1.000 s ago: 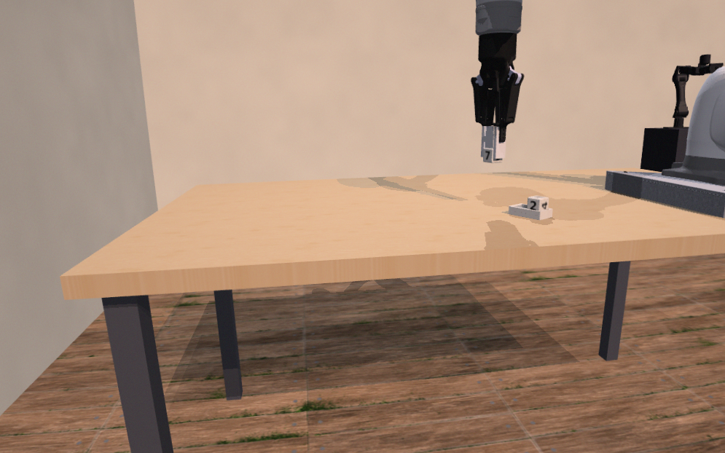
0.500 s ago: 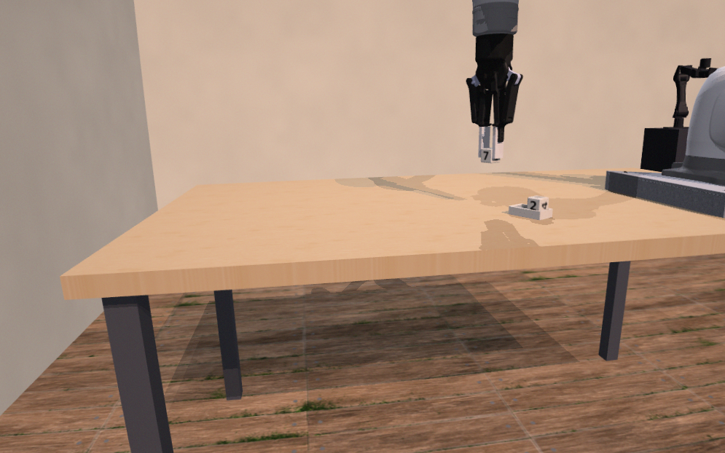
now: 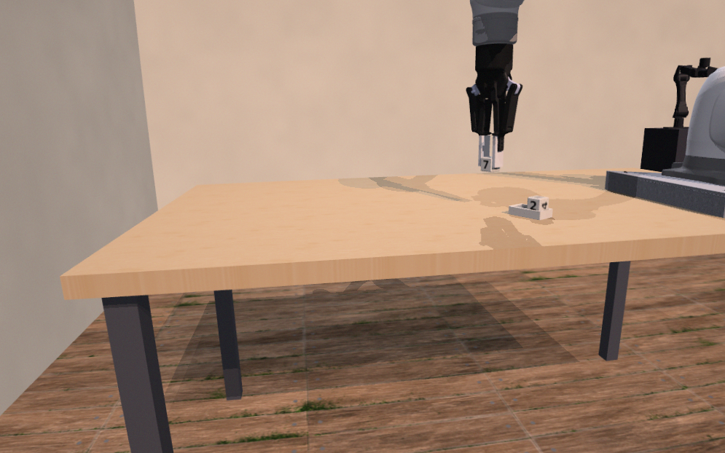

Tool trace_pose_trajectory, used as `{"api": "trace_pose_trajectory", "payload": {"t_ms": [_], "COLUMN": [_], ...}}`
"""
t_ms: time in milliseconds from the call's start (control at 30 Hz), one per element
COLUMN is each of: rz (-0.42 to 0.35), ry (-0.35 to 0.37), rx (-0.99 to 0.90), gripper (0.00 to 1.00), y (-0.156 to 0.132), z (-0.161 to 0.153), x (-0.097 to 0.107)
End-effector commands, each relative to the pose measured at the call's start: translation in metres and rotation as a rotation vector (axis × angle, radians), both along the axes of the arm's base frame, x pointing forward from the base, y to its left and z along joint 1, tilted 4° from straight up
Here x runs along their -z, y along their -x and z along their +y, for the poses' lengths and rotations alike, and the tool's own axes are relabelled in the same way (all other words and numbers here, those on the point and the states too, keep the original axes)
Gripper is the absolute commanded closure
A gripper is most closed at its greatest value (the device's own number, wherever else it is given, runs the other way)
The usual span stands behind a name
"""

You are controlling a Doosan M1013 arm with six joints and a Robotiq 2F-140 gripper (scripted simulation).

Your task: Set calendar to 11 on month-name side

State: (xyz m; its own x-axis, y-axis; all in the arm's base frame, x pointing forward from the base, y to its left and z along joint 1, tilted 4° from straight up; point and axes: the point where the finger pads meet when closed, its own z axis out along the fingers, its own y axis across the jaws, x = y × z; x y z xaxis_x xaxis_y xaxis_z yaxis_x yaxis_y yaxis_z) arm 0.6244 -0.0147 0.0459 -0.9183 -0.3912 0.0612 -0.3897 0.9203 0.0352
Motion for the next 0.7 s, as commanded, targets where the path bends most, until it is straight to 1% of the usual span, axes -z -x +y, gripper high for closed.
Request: {"api": "trace_pose_trajectory", "payload": {"t_ms": [0,67,133,300,433,567,667], "rz": [-0.001,-0.001,-0.001,-0.001,-0.001,-0.001,-0.001], "ry": [0.0,0.0,0.0,0.0,0.0,0.0,0.0], "rx": [0.0,0.0,0.0,0.0,0.0,0.0,0.0], "gripper": [0.76,0.76,0.76,0.76,0.76,0.76,0.76], "y": [0.001,0.001,0.001,0.003,0.004,0.005,0.005], "z": [0.0,0.0,0.0,0.0,0.0,0.0,0.0], "x": [0.017,0.027,0.027,0.051,0.065,0.074,0.076]}}
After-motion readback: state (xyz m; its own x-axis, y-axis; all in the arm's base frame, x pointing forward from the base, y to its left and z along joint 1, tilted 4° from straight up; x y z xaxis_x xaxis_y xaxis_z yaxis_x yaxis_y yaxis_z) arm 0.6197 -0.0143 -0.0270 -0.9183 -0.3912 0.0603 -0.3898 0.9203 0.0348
